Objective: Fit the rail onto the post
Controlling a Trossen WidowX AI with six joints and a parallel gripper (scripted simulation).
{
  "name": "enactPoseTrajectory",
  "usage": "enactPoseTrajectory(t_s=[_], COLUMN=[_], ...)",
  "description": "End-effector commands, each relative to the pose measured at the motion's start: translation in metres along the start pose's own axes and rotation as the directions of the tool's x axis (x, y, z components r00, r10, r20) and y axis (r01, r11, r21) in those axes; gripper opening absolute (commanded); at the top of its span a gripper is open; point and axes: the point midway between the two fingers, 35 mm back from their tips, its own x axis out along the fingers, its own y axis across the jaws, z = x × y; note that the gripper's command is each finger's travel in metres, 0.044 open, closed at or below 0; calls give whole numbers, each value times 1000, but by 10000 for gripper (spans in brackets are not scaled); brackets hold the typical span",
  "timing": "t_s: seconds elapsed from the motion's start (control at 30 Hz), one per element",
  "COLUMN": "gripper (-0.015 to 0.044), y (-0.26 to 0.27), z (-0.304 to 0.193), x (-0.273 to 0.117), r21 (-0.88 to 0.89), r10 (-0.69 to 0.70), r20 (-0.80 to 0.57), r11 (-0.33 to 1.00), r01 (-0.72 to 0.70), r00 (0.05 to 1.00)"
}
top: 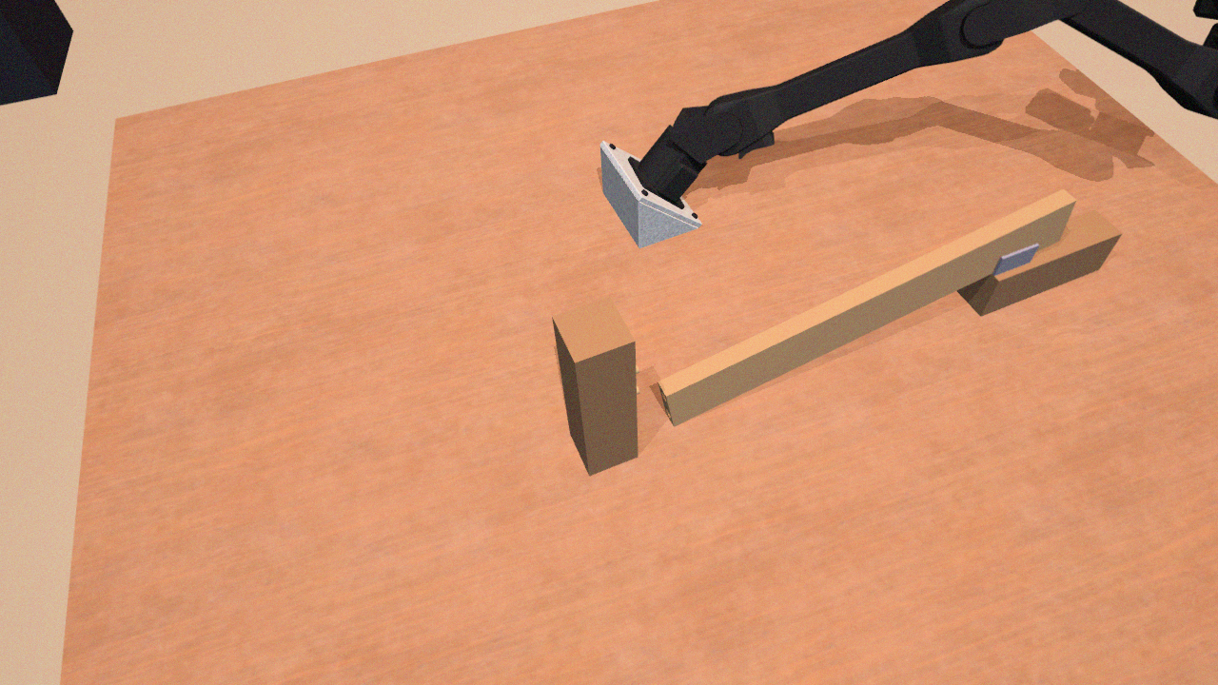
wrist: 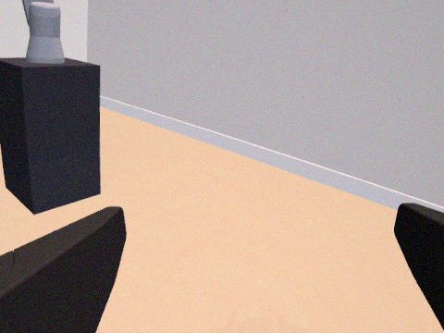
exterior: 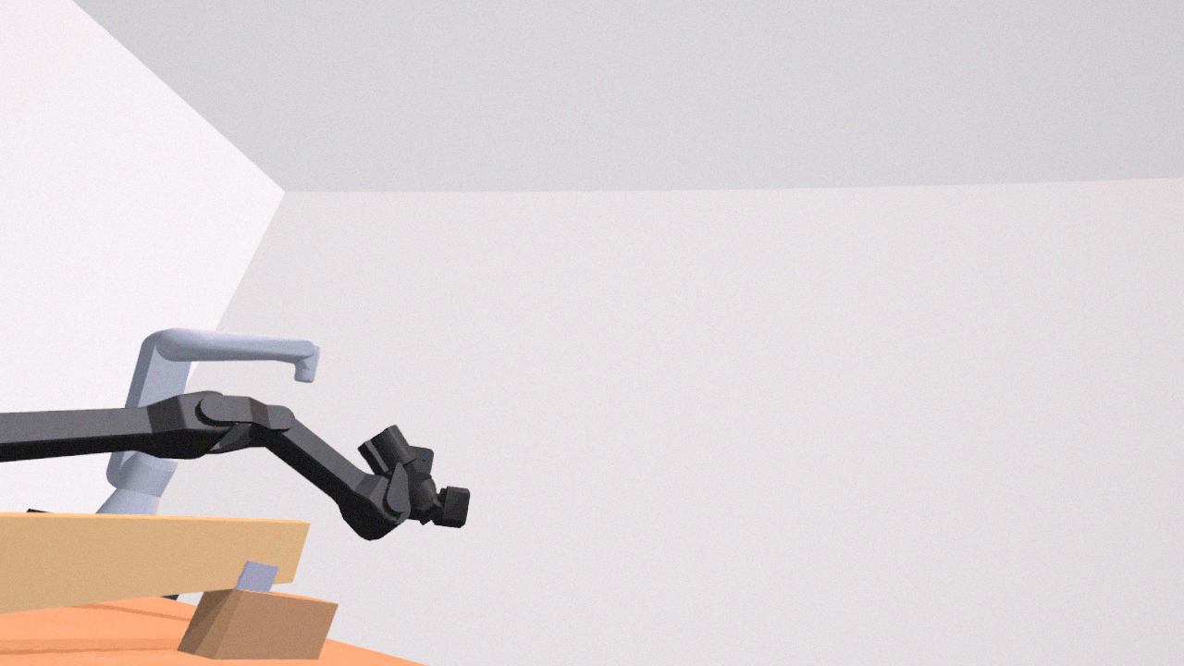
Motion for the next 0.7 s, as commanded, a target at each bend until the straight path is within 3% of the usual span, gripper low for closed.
enactPoseTrajectory(t_s=[0.0, 0.23, 0.5, 0.67], gripper=[426, 440, 440, 440], y=[-2, -68, -126, -136], z=[-1, -44, -84, -92], x=[-1, -68, -194, -238], r21=[-3, -131, -279, -326], r10=[-6, -246, -486, -544], r20=[-5, -202, -433, -495], r11=[1000, 966, 873, 839], r01=[6, 222, 400, 435], r00=[1000, 948, 759, 678])
